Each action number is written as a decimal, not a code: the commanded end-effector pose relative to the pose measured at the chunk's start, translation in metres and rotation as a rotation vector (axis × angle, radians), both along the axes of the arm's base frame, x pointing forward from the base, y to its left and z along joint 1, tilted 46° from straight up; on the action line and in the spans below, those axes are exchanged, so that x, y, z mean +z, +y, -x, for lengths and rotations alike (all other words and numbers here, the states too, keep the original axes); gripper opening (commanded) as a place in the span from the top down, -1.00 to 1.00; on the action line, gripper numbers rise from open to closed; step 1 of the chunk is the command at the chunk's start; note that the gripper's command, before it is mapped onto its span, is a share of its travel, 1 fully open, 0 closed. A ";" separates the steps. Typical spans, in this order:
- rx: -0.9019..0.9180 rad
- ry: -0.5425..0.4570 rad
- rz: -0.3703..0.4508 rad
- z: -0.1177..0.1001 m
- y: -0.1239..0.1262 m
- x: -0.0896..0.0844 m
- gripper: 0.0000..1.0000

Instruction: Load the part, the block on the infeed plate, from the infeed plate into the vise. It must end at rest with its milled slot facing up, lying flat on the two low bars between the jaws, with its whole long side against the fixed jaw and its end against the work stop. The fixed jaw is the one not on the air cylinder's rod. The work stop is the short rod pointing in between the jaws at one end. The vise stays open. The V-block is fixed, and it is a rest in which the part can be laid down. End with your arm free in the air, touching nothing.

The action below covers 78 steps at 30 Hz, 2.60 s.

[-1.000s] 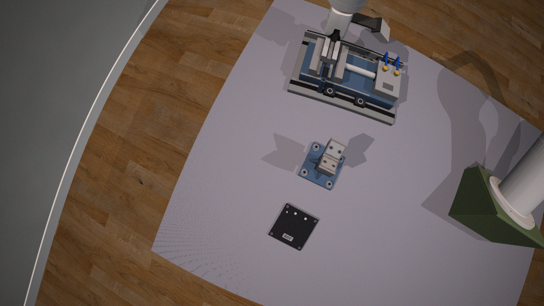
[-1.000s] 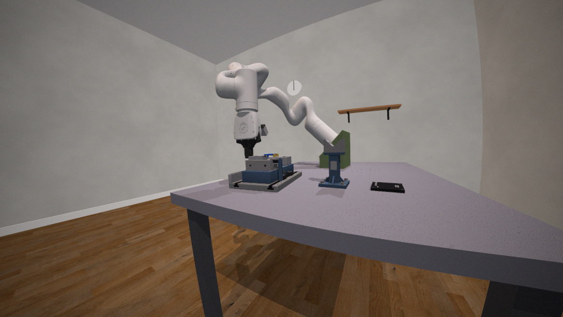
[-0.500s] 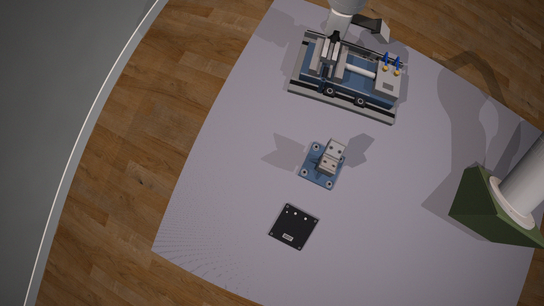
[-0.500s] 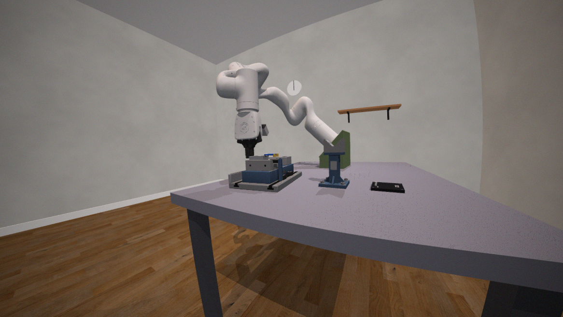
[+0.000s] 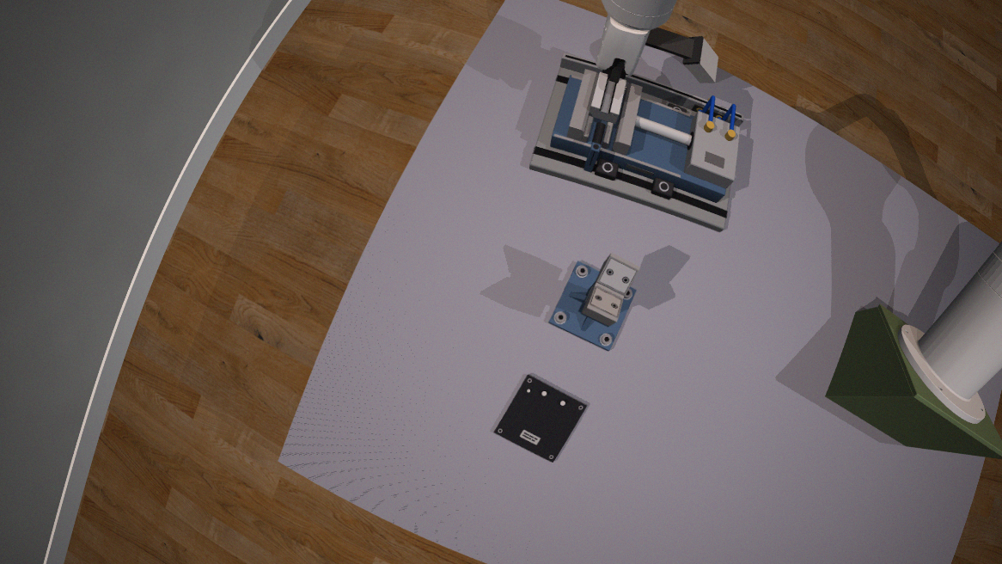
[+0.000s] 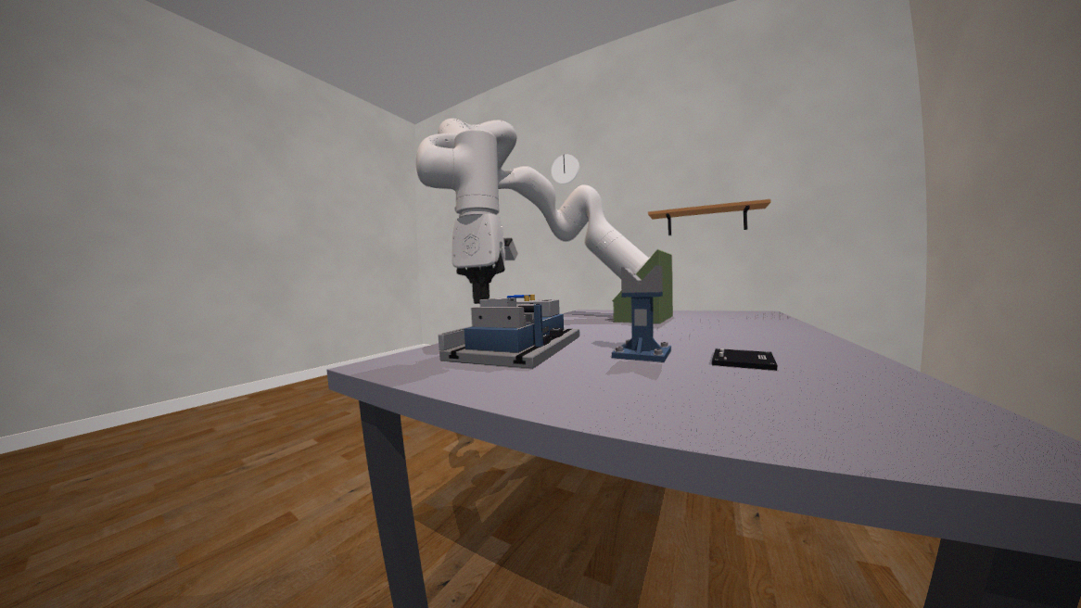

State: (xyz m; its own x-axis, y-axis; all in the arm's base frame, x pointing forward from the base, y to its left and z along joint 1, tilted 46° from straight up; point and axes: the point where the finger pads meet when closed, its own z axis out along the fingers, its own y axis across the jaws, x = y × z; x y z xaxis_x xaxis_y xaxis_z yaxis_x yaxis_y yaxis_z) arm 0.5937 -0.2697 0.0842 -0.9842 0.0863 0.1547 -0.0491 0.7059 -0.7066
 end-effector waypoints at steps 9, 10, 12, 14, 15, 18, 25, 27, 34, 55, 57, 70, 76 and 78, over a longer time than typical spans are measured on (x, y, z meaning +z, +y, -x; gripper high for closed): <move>0.001 -0.002 0.000 -0.001 0.003 -0.002 1.00; 0.001 -0.002 0.000 -0.001 0.003 -0.002 1.00; 0.001 -0.002 0.000 -0.001 0.003 -0.002 1.00; 0.001 -0.002 0.000 -0.001 0.004 -0.003 1.00; 0.001 -0.002 0.000 -0.001 0.004 -0.003 1.00; 0.001 -0.002 0.000 -0.001 0.004 -0.003 1.00; 0.001 -0.002 0.000 -0.001 0.006 -0.005 1.00; 0.001 -0.002 0.000 0.000 0.006 -0.005 1.00; 0.001 -0.002 0.000 0.000 0.007 -0.006 1.00; 0.001 -0.002 0.000 0.000 0.010 -0.009 1.00; 0.001 -0.002 0.000 0.000 0.010 -0.009 1.00; 0.001 -0.002 0.000 0.000 0.011 -0.010 1.00; 0.001 -0.002 0.000 0.000 0.012 -0.011 1.00; 0.001 -0.002 0.000 0.000 0.012 -0.011 1.00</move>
